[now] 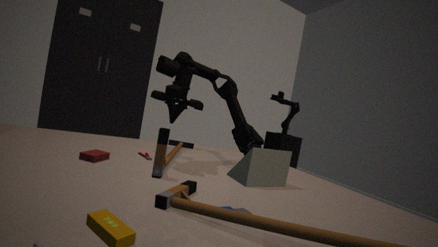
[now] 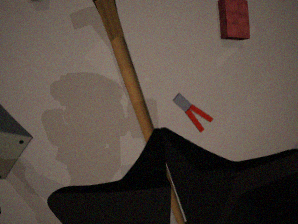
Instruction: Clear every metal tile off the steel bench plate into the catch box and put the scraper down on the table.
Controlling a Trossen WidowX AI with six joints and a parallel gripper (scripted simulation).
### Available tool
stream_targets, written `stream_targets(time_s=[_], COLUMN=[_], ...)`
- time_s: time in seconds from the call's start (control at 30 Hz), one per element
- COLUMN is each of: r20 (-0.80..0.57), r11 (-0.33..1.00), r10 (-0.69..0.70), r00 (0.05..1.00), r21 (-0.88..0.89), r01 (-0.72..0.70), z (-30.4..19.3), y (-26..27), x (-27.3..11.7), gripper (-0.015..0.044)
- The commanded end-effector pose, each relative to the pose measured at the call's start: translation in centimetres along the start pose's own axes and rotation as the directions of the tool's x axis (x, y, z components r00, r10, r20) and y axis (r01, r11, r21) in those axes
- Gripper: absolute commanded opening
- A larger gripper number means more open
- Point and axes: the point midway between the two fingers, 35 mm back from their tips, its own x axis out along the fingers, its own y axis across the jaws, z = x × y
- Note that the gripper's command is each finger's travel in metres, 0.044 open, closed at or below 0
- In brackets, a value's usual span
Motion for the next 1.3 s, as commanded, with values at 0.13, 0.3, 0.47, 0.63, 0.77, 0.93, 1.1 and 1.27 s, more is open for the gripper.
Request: stream_targets(time_s=[0.13,0.3,0.47,0.63,0.77,0.93,1.1,1.27], r20=[-0.028,-0.04,-0.051,-0.063,-0.072,-0.077,-0.075,-0.071], r11=[0.998,0.995,0.992,0.987,0.982,0.979,0.979,0.978], r10=[0.02,0.031,0.043,0.055,0.065,0.071,0.073,0.076], r00=[0.999,0.999,0.998,0.997,0.995,0.994,0.995,0.995], r21=[-0.059,-0.089,-0.118,-0.147,-0.171,-0.185,-0.186,-0.188], r01=[-0.021,-0.035,-0.049,-0.064,-0.076,-0.084,-0.085,-0.088], z=[-3.3,-5.1,-6.8,-8.5,-9.7,-10.5,-10.4,-10.2], y=[1.2,2.0,3.0,4.0,4.9,5.4,5.4,5.4], x=[0.5,0.7,0.9,1.2,1.4,1.5,2.0,3.0], gripper=[0.0,0.0,0.0,0.0,0.0,0.0,0.0,0.0])
